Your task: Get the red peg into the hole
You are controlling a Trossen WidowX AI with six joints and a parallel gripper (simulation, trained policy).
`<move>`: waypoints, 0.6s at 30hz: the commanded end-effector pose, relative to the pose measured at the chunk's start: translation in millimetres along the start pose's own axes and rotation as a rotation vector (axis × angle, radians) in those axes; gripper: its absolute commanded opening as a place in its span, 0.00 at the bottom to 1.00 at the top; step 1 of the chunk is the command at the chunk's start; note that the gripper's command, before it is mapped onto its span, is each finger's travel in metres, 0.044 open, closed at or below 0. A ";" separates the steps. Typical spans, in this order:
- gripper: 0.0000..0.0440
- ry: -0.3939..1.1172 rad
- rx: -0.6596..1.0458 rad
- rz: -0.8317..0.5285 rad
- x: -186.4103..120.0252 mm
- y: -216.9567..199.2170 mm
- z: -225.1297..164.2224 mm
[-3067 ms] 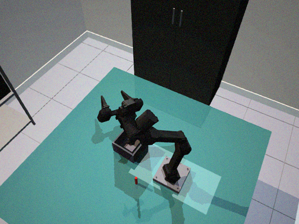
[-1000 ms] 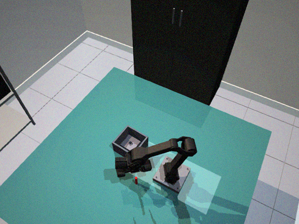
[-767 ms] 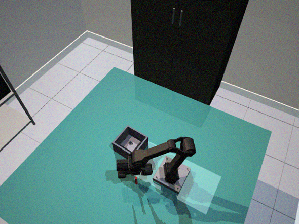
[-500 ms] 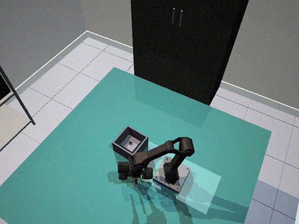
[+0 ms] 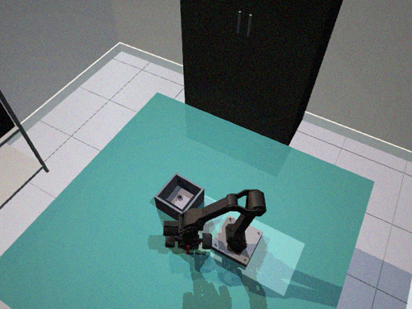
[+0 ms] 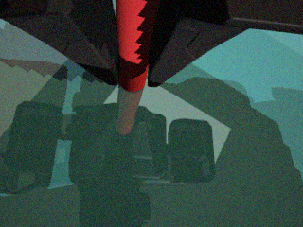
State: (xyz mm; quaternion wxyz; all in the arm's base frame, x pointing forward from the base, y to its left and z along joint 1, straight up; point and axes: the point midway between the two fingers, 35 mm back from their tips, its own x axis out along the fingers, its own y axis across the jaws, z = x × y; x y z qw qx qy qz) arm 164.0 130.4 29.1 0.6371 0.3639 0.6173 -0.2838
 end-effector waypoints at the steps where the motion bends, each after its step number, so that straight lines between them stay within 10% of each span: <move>1: 0.00 0.008 -0.005 0.007 -3.2 2.8 1.7; 18: 0.00 -0.147 -0.096 0.108 -70.6 30.8 41.9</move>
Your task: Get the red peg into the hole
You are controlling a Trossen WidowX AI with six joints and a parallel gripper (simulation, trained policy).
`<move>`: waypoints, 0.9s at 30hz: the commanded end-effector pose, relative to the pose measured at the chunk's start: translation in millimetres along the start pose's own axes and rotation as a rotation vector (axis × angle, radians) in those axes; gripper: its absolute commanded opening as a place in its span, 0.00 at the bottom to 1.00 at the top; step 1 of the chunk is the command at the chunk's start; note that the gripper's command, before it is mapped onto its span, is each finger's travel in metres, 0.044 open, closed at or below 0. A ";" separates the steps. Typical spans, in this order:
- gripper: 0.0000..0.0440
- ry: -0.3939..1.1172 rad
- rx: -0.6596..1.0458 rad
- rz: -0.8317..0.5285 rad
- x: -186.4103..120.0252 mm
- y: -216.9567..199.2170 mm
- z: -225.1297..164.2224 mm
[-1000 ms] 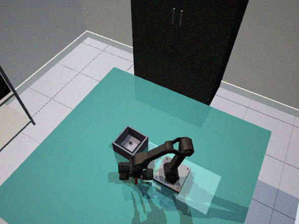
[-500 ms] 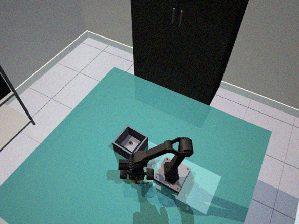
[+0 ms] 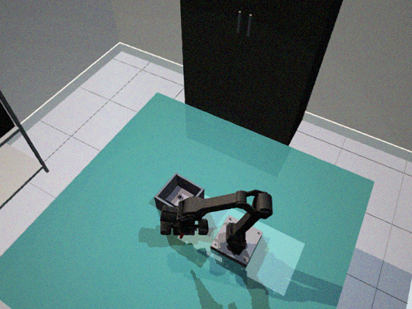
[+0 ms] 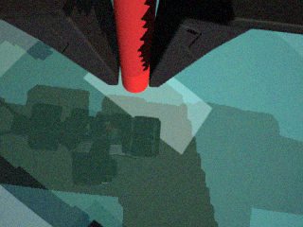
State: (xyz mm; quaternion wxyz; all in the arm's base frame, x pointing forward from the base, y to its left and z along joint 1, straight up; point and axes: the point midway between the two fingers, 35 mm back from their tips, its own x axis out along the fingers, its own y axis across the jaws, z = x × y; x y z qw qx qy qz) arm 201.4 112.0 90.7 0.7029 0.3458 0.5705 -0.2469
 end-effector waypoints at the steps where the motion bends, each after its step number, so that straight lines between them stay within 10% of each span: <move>1: 0.00 -0.031 -0.007 0.015 -12.9 6.0 12.3; 27: 0.00 -0.187 0.139 0.029 -35.2 14.6 126.9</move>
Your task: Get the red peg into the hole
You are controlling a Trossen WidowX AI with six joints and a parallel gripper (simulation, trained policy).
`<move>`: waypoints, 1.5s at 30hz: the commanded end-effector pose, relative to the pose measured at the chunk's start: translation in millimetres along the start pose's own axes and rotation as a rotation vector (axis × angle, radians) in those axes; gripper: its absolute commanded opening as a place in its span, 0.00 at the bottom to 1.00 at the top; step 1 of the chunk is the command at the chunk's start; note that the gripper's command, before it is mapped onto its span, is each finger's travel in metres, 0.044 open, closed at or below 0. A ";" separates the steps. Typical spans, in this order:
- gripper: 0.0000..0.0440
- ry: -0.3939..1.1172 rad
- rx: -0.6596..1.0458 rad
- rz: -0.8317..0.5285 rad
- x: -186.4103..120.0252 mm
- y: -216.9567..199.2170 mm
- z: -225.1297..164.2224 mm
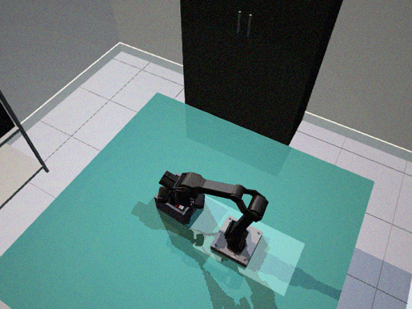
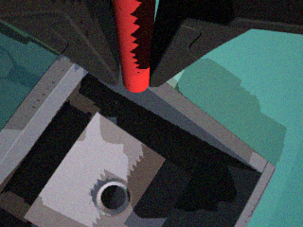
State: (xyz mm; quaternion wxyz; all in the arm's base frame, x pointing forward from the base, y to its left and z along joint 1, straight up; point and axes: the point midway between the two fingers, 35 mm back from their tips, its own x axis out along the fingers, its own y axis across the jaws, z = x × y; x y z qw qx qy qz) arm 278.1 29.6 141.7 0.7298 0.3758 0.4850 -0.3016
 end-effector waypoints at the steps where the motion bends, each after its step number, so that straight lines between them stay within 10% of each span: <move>1: 0.00 -0.017 0.017 -0.002 4.1 1.0 13.0; 28: 0.03 0.021 0.108 -0.077 63.6 -9.4 62.1; 35: 0.32 0.041 0.073 -0.118 79.1 -13.2 65.8; 45: 0.32 0.053 0.040 -0.130 83.2 -0.3 82.0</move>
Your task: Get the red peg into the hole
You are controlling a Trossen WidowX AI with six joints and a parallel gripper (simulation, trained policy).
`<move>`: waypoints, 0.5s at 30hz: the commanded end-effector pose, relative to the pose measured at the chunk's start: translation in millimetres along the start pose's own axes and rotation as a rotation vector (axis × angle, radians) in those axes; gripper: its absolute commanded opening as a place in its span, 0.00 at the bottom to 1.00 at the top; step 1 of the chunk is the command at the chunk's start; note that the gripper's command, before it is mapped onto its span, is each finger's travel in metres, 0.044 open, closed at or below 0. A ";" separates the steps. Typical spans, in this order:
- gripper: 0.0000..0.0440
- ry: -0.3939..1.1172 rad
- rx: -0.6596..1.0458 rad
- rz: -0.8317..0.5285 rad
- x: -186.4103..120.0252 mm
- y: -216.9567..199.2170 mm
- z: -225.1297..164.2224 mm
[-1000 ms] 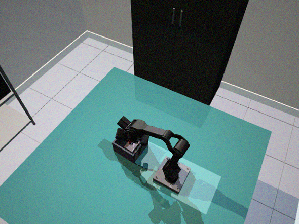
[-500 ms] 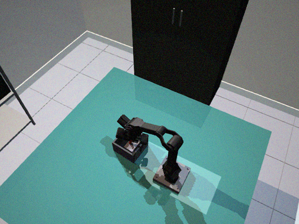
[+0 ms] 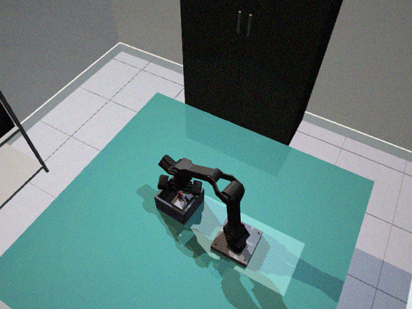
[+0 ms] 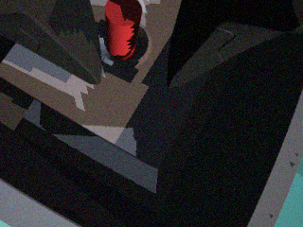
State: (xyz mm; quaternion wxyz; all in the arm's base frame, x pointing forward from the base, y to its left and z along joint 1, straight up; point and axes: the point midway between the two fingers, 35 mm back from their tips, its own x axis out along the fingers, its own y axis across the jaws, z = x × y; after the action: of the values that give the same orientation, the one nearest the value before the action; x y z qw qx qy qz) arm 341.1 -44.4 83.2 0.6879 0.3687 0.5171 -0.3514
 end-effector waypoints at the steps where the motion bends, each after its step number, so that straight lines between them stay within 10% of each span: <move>1: 0.31 0.009 -0.014 -0.002 0.4 5.4 5.4; 15: 0.26 0.046 -0.042 -0.027 5.2 16.4 29.9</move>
State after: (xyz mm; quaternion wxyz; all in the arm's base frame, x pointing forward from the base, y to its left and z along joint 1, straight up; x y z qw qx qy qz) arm 367.1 -60.1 86.9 0.6814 0.3568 0.5392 -0.3429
